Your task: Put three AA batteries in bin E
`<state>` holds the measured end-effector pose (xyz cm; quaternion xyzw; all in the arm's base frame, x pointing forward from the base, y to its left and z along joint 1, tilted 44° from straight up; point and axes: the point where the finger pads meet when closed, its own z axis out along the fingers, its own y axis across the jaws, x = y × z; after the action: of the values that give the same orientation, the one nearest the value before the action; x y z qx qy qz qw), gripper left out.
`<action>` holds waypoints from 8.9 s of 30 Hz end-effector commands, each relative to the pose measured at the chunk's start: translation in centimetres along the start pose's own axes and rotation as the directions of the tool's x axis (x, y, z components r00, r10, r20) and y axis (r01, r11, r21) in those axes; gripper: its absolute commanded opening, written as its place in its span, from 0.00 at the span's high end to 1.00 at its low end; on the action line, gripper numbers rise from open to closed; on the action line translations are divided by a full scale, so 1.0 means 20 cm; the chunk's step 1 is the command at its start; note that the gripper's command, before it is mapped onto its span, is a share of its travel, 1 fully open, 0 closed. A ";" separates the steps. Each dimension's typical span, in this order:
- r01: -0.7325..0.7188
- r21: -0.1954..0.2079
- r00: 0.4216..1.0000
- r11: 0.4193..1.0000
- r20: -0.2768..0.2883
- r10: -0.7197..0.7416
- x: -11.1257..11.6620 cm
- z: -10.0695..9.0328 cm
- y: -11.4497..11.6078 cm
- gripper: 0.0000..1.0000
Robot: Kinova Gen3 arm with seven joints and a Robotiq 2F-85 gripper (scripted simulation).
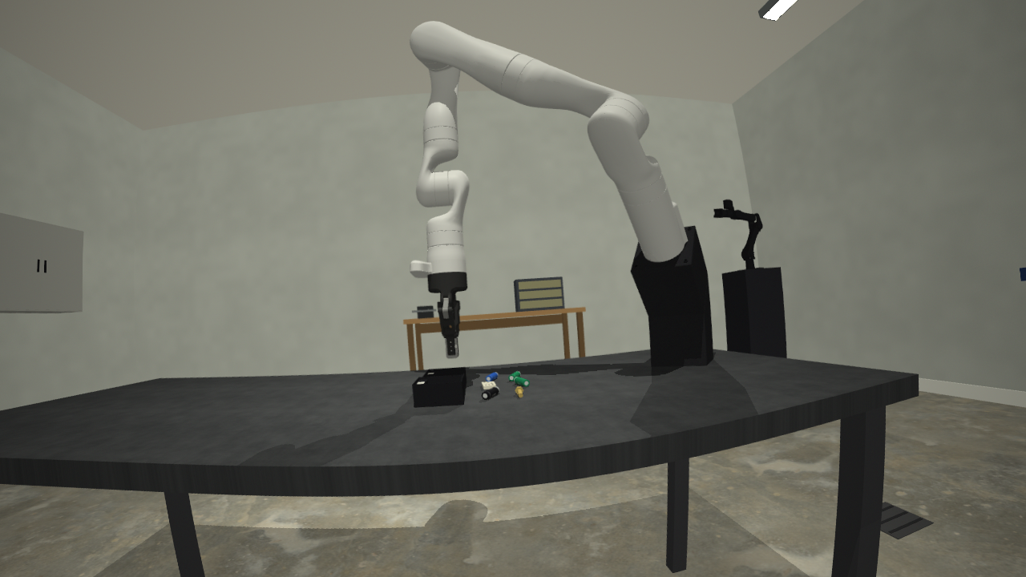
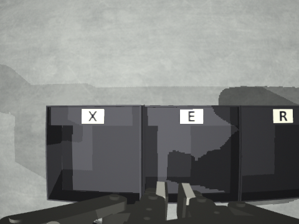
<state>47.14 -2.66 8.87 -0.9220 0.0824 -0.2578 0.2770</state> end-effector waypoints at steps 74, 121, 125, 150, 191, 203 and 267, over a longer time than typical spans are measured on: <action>0.002 -0.004 1.000 1.000 -0.003 -0.002 -0.01 0.26 -0.25 0.91; 0.006 -0.001 1.000 1.000 -0.002 -0.006 -0.01 0.00 -0.25 0.91; 0.001 -0.001 1.000 1.000 -0.002 -0.001 -0.01 0.00 -0.25 0.91; -0.002 -0.006 1.000 1.000 -0.003 0.002 -0.01 -0.67 -0.24 0.91; -0.986 0.007 0.164 0.164 -0.011 0.986 -0.33 -0.04 0.68 0.71; -0.956 0.005 -0.294 -0.294 -0.001 0.956 -0.33 -0.04 0.68 0.71; -0.955 0.001 -0.296 -0.296 0.001 0.955 -0.37 0.27 0.67 0.71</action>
<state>43.73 -9.42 -5.38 -0.4803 0.7914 0.0687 0.3718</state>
